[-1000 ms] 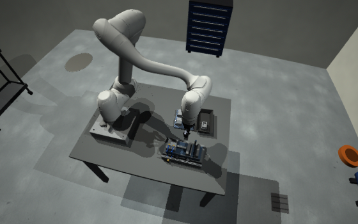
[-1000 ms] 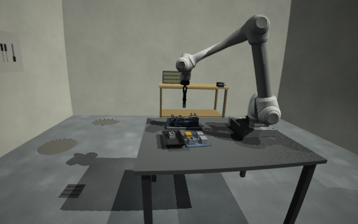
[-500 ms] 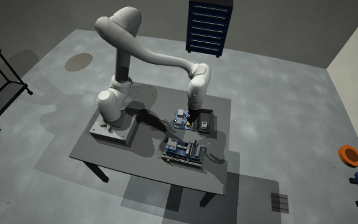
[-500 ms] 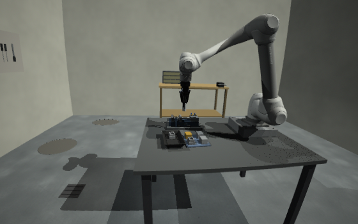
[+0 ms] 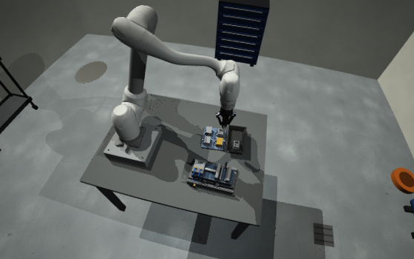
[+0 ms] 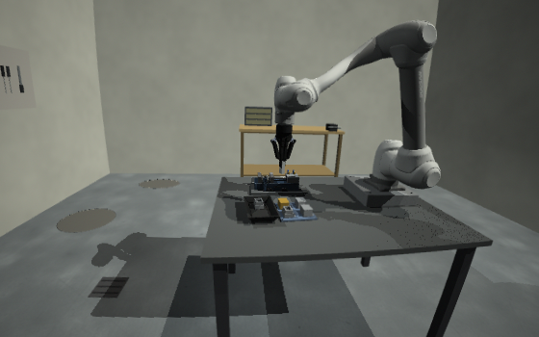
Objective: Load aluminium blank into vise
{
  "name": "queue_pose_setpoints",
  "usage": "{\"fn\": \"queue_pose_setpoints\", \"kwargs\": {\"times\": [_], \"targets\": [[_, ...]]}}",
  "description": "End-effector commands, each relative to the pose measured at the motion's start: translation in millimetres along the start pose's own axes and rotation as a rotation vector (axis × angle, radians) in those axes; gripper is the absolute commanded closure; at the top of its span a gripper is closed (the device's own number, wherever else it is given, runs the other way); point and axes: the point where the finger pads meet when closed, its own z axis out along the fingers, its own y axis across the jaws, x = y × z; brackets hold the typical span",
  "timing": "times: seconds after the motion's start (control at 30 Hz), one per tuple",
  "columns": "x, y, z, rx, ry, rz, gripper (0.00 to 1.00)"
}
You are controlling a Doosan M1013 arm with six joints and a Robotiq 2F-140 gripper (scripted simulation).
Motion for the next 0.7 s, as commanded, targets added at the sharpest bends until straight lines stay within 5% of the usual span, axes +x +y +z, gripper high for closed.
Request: {"fn": "queue_pose_setpoints", "kwargs": {"times": [0.0,0.27,0.47,0.5,0.67], "targets": [[-42,-6,0,-0.002,-0.004,0.012,1.00],[-91,-10,0,-0.002,-0.005,0.215,1.00],[-99,-10,0,-0.002,-0.005,0.248,1.00],[-99,-10,0,-0.002,-0.005,0.248,0.60],[-99,-10,0,-0.002,-0.005,0.248,0.60]]}}
